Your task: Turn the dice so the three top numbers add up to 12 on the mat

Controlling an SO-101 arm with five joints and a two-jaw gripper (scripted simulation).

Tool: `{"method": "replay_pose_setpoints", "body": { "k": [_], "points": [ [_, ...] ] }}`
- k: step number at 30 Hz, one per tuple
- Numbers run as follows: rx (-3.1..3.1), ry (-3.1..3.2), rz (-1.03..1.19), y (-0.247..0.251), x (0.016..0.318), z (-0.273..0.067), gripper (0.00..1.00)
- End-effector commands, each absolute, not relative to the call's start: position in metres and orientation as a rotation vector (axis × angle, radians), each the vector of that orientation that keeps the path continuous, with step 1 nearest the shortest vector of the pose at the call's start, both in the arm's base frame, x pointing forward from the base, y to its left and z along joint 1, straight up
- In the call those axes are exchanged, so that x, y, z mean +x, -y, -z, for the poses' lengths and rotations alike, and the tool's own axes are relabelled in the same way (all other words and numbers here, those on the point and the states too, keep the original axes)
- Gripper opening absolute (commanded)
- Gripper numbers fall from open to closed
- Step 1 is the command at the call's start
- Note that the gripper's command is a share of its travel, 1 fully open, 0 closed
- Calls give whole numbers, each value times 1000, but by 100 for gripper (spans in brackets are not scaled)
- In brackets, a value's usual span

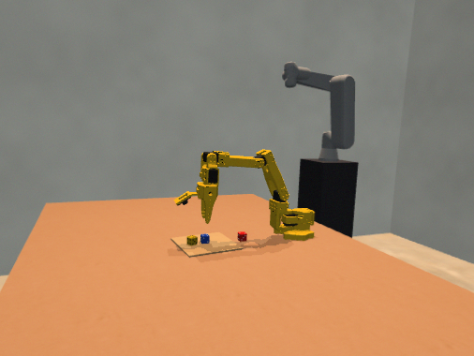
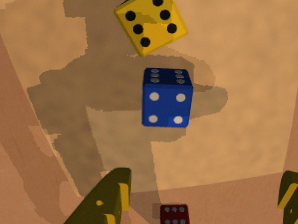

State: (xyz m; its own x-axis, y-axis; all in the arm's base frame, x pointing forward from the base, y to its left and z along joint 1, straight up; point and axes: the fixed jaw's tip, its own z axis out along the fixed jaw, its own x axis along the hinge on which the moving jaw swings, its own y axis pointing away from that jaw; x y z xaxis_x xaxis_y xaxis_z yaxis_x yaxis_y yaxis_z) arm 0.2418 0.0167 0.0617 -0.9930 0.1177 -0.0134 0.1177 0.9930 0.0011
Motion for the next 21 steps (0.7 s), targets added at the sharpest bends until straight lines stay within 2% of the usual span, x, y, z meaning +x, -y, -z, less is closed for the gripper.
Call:
{"method": "replay_pose_setpoints", "body": {
  "k": [1,5,12,14,21],
  "points": [
    [206,-3057,-12,-15,245,-77,29],
    [196,-3086,-8,-17,233,-79,29],
    [155,-3128,-2,-22,193,-78,29],
    [155,-3128,-2,-22,193,-78,29],
    [113,-3147,2,-24,153,-66,28]
  ]
}}
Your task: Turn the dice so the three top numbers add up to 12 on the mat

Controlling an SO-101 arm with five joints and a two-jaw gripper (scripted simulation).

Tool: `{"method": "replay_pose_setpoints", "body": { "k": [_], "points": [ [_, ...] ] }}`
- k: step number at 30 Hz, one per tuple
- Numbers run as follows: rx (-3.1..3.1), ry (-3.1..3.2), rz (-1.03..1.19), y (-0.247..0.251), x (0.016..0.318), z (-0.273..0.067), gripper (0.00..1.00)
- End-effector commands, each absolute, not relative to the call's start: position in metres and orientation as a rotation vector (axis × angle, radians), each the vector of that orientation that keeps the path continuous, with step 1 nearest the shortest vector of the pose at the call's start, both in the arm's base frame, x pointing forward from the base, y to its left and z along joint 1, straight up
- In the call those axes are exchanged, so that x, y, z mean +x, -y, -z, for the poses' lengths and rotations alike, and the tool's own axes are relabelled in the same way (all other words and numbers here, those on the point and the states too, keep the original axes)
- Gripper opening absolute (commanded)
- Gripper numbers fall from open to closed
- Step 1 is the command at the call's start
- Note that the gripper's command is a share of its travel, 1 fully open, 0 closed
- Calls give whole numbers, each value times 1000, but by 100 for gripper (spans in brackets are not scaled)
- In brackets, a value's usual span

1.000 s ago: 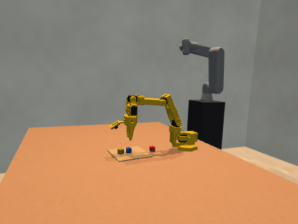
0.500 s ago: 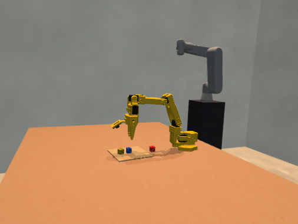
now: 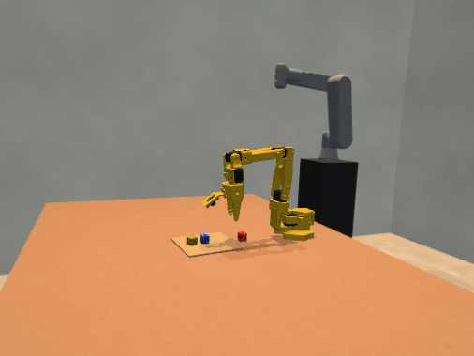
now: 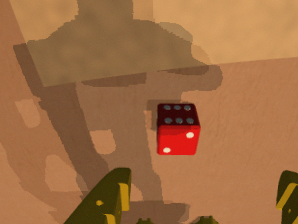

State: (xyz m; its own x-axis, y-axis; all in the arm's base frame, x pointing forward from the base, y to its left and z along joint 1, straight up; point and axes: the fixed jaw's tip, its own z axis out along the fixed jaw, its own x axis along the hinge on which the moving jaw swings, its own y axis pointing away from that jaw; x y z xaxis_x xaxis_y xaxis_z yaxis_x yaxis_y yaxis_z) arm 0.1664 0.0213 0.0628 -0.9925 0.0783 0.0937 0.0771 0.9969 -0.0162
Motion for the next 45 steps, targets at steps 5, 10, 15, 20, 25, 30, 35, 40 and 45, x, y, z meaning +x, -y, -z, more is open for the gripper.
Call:
{"method": "replay_pose_setpoints", "body": {
  "k": [5,10,15,20,25,30,35,40,45],
  "points": [
    [-99,3127,-3,-24,140,-60,28],
    [-98,3126,-3,-24,139,-60,28],
    [-98,3126,-3,-24,139,-60,28],
    [-98,3126,-3,-24,139,-60,28],
    [-98,3126,-3,-24,139,-60,28],
    [-94,3178,10,-27,144,-58,28],
    [-94,3178,10,-27,144,-58,28],
    [-94,3178,10,-27,144,-58,28],
    [-94,3178,10,-27,144,-58,28]
  ]
}}
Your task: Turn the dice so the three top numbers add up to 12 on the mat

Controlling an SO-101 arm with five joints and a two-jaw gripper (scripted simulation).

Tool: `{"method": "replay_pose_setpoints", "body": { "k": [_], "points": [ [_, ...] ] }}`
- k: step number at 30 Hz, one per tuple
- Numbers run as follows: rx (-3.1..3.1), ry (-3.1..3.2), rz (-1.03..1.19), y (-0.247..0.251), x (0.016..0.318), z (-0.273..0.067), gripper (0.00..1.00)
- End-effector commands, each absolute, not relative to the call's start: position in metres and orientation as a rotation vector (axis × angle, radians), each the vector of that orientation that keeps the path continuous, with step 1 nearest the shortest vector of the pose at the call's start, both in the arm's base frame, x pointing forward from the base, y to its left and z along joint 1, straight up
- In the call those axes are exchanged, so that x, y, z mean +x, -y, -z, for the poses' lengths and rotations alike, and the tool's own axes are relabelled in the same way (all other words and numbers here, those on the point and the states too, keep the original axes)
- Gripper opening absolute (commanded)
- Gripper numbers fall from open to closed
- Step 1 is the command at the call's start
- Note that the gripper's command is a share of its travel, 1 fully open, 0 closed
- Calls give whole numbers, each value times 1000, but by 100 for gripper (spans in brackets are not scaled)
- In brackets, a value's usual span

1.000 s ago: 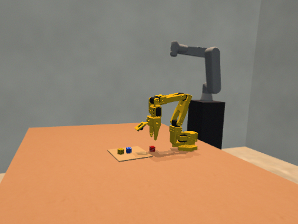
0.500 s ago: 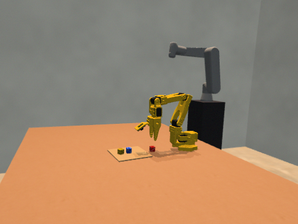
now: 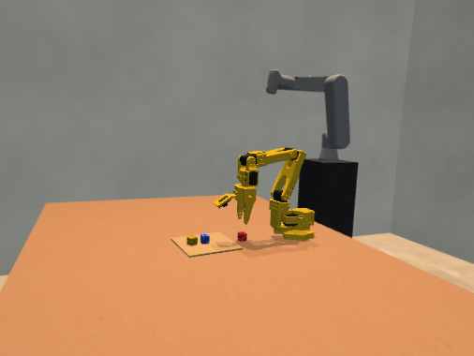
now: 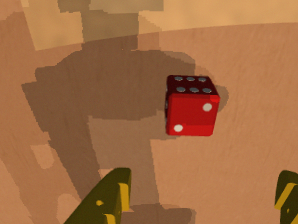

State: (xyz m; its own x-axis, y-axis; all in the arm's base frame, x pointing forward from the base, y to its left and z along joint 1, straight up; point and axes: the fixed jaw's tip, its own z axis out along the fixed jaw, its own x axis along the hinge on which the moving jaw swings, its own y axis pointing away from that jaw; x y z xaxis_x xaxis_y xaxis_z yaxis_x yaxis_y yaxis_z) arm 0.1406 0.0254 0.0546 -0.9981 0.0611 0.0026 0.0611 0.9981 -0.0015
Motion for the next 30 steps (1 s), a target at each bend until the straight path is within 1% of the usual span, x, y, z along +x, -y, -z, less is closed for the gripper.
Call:
{"method": "replay_pose_setpoints", "body": {
  "k": [1,16,30],
  "points": [
    [-94,3178,10,-27,144,-58,28],
    [-94,3178,10,-28,146,-49,28],
    [-94,3178,10,-28,147,-24,28]
  ]
}}
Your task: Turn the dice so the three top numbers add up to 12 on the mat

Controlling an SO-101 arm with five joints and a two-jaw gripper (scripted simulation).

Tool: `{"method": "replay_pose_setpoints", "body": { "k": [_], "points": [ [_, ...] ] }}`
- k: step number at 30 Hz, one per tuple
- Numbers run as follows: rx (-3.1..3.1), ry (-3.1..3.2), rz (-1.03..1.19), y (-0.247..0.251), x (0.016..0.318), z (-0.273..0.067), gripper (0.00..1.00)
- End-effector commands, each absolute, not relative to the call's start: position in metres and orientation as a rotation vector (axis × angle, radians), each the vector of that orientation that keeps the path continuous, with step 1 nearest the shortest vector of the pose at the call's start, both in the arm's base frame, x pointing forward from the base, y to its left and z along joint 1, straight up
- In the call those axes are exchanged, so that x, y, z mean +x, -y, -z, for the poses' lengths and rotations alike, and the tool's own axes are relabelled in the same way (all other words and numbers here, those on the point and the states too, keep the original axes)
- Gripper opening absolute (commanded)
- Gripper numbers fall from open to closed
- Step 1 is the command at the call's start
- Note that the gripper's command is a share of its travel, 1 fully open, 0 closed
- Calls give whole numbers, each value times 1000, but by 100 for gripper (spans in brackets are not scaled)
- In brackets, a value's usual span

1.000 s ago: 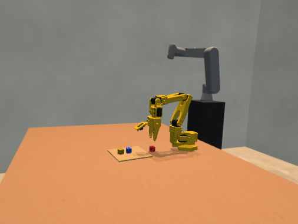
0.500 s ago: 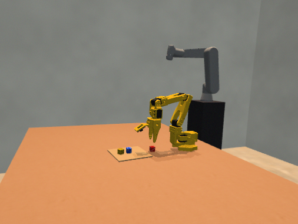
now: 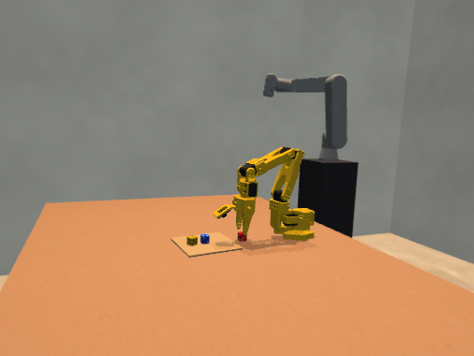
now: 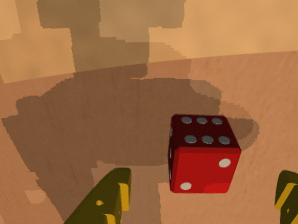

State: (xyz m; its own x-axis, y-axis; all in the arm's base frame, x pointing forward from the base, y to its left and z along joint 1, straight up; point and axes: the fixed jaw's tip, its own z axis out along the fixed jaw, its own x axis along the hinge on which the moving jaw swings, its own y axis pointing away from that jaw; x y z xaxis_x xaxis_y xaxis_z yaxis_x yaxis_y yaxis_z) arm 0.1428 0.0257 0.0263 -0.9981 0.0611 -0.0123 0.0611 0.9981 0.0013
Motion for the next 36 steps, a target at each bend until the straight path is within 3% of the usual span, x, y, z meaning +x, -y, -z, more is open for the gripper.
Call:
{"method": "replay_pose_setpoints", "body": {
  "k": [1,36],
  "points": [
    [92,-3102,-10,-28,146,-22,28],
    [92,-3102,-9,-25,145,-13,24]
  ]
}}
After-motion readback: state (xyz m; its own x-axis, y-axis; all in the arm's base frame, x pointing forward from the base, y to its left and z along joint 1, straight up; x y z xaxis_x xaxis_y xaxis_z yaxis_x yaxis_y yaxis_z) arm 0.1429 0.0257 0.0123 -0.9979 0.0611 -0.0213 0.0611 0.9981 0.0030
